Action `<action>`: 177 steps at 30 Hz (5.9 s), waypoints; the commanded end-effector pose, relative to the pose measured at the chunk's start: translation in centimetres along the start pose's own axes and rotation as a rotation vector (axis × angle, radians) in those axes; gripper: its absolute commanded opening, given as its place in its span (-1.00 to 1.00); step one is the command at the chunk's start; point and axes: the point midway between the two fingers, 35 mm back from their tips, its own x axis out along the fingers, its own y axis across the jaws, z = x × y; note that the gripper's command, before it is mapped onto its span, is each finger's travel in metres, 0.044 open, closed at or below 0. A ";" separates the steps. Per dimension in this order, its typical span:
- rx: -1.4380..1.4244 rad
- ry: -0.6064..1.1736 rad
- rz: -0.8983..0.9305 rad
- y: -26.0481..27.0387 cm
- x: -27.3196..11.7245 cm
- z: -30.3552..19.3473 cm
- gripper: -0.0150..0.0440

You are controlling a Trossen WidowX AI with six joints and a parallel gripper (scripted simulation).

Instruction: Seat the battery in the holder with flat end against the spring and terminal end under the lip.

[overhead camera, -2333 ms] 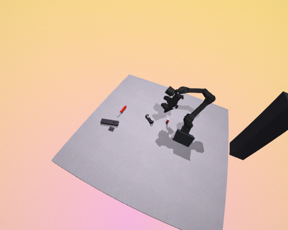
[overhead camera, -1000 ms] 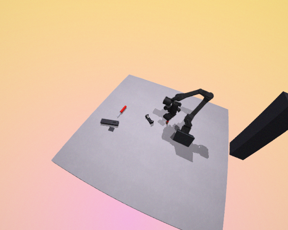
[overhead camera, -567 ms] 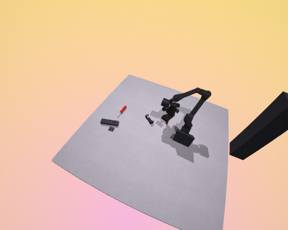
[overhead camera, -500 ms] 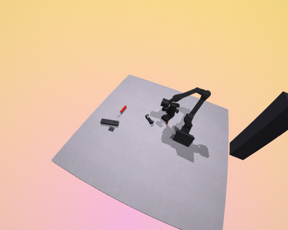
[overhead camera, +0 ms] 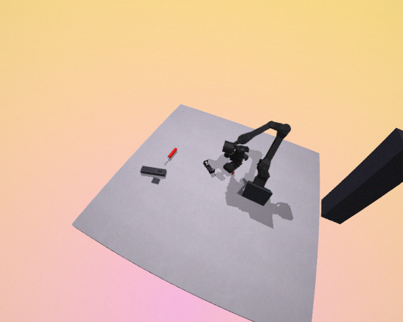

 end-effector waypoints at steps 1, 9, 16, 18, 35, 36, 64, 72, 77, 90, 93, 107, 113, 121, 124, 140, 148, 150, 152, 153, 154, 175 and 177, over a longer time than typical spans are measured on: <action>0.002 -0.002 0.004 0.8 0.0 -0.1 -0.49; -0.001 0.000 0.009 1.1 -2.2 0.1 -0.49; 0.000 0.001 0.009 1.3 -7.0 0.0 -0.49; 0.001 0.000 0.005 1.2 -7.9 -0.1 -0.49; -0.302 -0.003 0.005 1.7 -6.5 0.0 -0.05; -0.389 -0.003 0.005 1.9 -6.1 0.0 0.04; -1.560 -0.004 0.001 3.1 -1.3 -0.1 0.27; -1.560 -0.005 0.002 3.1 -0.9 -0.1 0.27; -1.560 -0.006 0.004 3.2 -0.1 0.0 0.27; -1.560 -0.006 0.003 3.2 2.0 0.0 0.27; -1.560 -0.006 0.003 3.2 2.4 0.0 0.27; -1.560 -0.003 -0.001 3.1 3.7 -0.1 -0.08; -1.560 -0.003 -0.001 3.1 3.7 -0.1 -0.28; -1.560 -0.006 0.003 3.2 2.2 0.0 -0.28; -1.560 -0.006 0.004 3.2 0.3 0.0 -0.28; -1.946 -0.006 0.001 4.6 -2.6 4.1 -0.28; -2.315 -0.009 0.000 6.1 -3.5 7.9 -0.28; -2.408 -0.010 -0.001 6.5 -3.6 8.8 -0.28; -2.500 -0.011 -0.001 6.9 -3.8 9.7 -0.28; -2.547 -0.011 -0.002 7.0 -3.8 10.2 -0.28; -2.593 -0.011 -0.002 7.2 -3.9 10.6 -0.28; -2.881 -0.051 0.238 8.5 -1.4 13.1 -0.28; -2.870 -0.062 0.314 8.5 -0.6 13.0 -0.28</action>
